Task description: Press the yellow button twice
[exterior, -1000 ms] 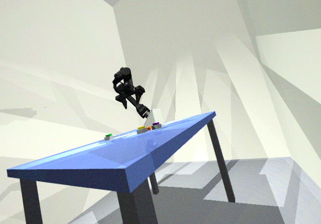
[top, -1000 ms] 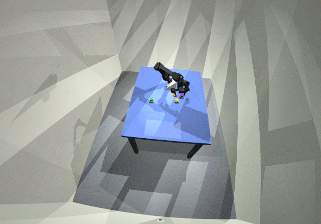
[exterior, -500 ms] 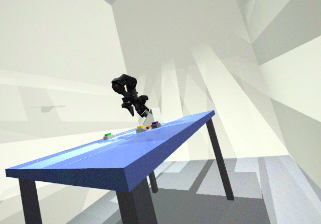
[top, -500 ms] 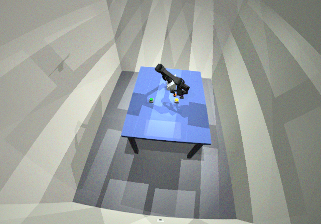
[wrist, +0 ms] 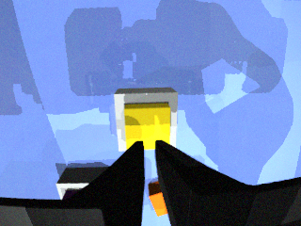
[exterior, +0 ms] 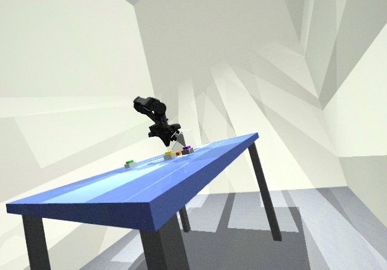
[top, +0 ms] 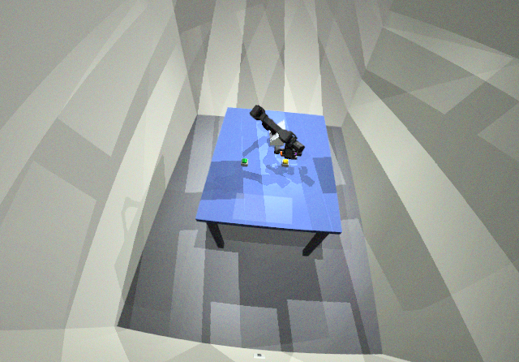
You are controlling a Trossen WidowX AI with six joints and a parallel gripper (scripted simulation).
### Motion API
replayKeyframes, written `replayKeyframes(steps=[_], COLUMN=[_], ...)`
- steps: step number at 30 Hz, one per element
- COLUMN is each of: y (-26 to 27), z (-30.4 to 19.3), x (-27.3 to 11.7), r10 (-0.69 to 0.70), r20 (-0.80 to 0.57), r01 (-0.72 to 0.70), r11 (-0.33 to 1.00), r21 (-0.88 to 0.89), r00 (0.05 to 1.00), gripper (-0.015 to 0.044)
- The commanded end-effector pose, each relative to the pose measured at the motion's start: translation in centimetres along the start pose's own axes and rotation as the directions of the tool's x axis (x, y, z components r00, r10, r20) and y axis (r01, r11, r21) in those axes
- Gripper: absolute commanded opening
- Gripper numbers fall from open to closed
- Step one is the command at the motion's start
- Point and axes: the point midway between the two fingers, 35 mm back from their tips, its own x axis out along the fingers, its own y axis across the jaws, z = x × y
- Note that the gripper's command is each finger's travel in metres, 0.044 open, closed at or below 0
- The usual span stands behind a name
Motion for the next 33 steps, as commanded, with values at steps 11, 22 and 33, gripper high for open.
replayKeyframes(steps=[11,22,33], y=[-0.1,-0.1,-0.1], z=[0.0,0.0,0.0], x=[1.2,3.0,3.4], r10=[-0.005,-0.006,-0.006], r20=[0.003,0.003,0.003], r01=[0.005,0.006,0.006], r11=[1.0,1.0,1.0], r21=[-0.005,-0.005,-0.005], r00=[1.0,1.0,1.0], gripper=[0.002,0.002,0.002])
